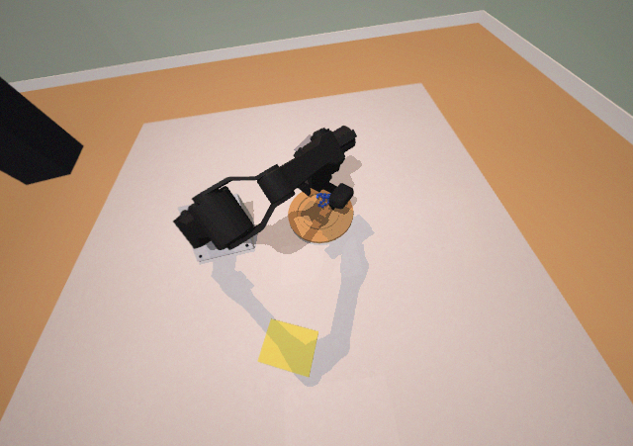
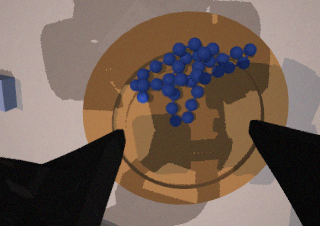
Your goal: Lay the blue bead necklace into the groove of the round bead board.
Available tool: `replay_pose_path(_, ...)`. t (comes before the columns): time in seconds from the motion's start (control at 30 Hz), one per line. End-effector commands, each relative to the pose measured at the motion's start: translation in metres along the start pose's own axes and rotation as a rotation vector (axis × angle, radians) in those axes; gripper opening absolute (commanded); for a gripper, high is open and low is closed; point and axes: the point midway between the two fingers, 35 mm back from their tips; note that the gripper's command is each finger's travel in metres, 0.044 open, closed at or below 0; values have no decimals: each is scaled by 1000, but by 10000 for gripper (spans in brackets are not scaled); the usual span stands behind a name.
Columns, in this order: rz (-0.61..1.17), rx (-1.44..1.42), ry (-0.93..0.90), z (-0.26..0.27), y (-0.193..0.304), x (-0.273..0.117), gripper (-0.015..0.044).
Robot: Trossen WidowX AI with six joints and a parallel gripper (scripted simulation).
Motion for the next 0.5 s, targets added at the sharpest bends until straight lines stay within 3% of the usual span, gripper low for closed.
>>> replay_pose_path(0.0,-1,3,-4,0,0,0,440)
replay_pose_path(0.17,-1,3,-4,0,0,0,440)
replay_pose_path(0.27,-2,-13,-4,1,-8,-5,380)
replay_pose_path(0.47,-3,-40,-5,3,-22,-12,380)
Point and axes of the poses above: the point midway between the two fingers, 35 mm back from their tips, its own x axis out along the fingers, its own z axis across the jaws, y = z × x, and after that the axes turned 12 degrees about -x, right-handed
